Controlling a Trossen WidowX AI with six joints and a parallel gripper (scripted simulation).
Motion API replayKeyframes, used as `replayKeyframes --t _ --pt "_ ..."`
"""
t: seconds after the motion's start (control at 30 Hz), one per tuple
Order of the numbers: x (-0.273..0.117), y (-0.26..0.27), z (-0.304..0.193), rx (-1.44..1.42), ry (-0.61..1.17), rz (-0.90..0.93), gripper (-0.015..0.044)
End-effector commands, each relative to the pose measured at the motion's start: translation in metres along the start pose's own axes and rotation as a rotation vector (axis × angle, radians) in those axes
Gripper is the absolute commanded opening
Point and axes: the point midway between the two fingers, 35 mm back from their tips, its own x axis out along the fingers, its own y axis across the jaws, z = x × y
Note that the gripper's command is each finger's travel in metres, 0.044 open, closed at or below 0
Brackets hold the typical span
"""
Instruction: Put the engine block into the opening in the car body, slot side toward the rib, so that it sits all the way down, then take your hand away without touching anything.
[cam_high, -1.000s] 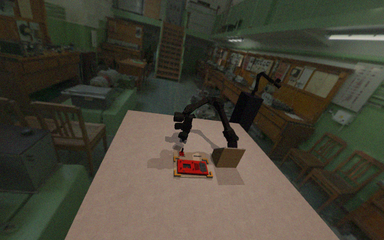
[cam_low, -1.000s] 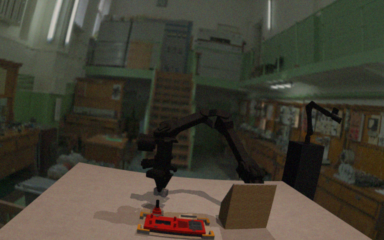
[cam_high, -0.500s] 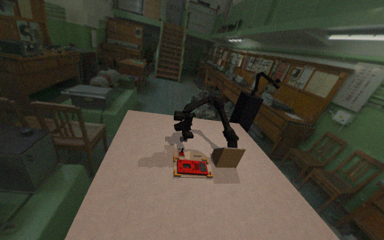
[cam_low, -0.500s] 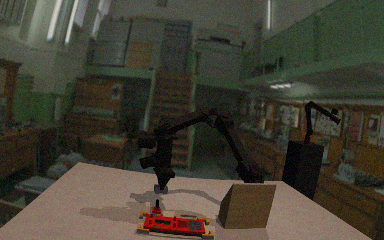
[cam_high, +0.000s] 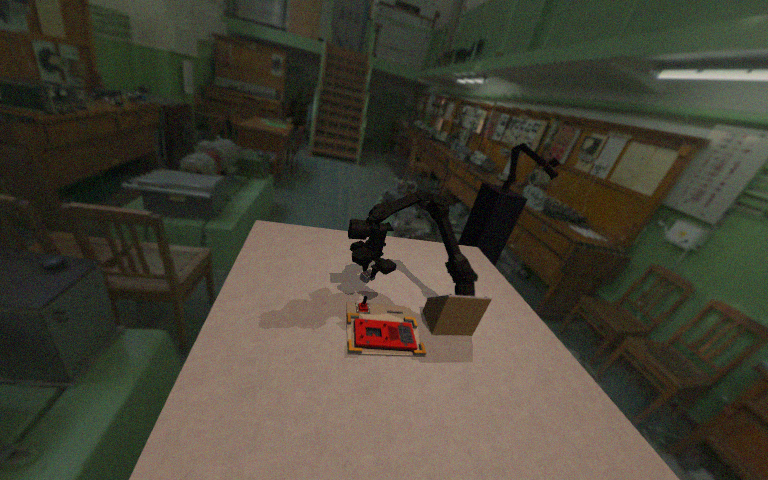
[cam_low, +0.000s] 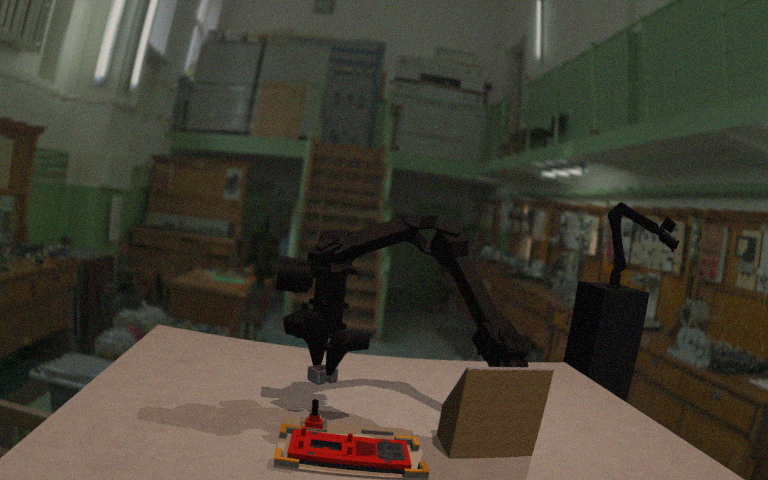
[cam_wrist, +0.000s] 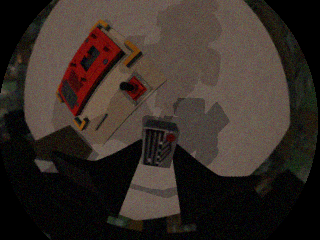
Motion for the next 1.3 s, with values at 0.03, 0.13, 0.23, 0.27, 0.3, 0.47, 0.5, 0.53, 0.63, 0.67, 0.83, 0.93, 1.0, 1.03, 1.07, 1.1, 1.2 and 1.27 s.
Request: replayKeyframes --t 0.03,0.13,0.23,0.27,0.3,0.47,0.5,0.53,0.63,0.67,0.83,0.93,1.0,1.03,1.07,1.1,1.2,1.27 --pt "-0.004 0.000 0.001 -0.150 -0.004 0.001 0.0000" --pt "-0.006 0.000 0.000 -0.254 -0.004 0.001 0.0000" --pt "-0.008 0.000 0.000 -0.358 -0.004 0.000 0.0000" --pt "-0.009 0.000 0.000 -0.393 -0.004 0.000 0.0000" --pt "-0.010 0.000 0.000 -0.428 -0.004 0.000 0.0000" --pt "-0.013 0.000 0.000 -0.601 -0.004 0.000 0.0000" --pt "-0.014 0.000 0.000 -0.636 -0.004 0.000 0.0000" --pt "-0.015 0.000 0.000 -0.671 -0.004 0.000 0.0000" --pt "-0.017 0.000 0.000 -0.775 -0.003 0.000 0.0000" --pt "-0.017 0.000 0.000 -0.810 -0.003 -0.001 0.0000" --pt "-0.021 0.000 -0.001 -0.984 -0.003 -0.001 0.0000" --pt "-0.023 0.001 -0.001 -1.088 -0.003 -0.001 0.0000" --pt "-0.025 0.001 -0.001 -1.157 -0.003 -0.001 0.0000" --pt "-0.025 0.001 -0.001 -1.192 -0.002 -0.001 0.0000" --pt "-0.026 0.001 -0.001 -1.227 -0.002 -0.001 0.0000" --pt "-0.027 0.001 -0.001 -1.262 -0.002 -0.001 0.0000" --pt "-0.029 0.001 -0.002 -1.366 -0.002 -0.001 0.0000" --pt "-0.030 0.001 -0.002 -1.435 -0.002 -0.002 0.0000"
